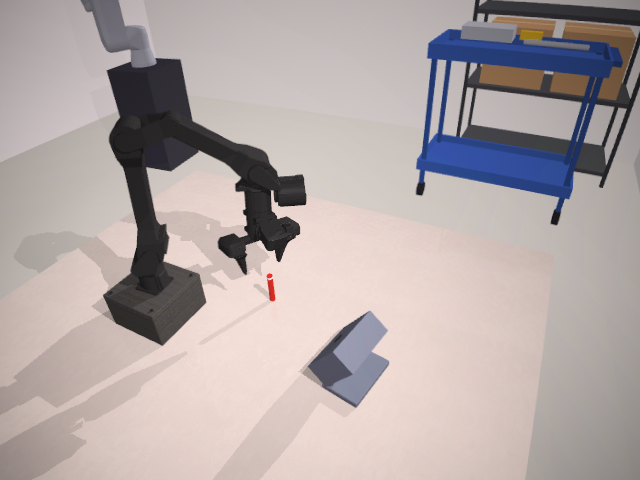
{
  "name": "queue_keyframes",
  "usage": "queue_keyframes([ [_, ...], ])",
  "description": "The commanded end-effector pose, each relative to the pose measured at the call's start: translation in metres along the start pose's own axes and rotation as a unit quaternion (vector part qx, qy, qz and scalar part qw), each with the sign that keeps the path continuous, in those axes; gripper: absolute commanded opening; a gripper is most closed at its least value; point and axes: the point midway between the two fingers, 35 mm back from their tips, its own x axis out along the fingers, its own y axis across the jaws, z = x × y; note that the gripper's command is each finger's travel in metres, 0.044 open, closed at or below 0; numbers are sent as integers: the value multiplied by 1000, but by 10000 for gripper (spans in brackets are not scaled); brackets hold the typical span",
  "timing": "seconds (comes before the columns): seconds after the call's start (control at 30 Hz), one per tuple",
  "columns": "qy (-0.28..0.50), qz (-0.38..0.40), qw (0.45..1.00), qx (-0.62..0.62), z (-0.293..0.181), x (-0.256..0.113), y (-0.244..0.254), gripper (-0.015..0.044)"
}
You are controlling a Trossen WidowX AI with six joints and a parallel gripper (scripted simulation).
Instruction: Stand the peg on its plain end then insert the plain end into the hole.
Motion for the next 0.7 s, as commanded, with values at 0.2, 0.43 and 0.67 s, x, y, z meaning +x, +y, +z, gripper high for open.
queue_keyframes([
  [0.2,31,55,998,-21,4,-9,11,440],
  [0.43,30,55,998,-28,4,-4,12,440],
  [0.67,29,56,997,-45,3,11,14,440],
])
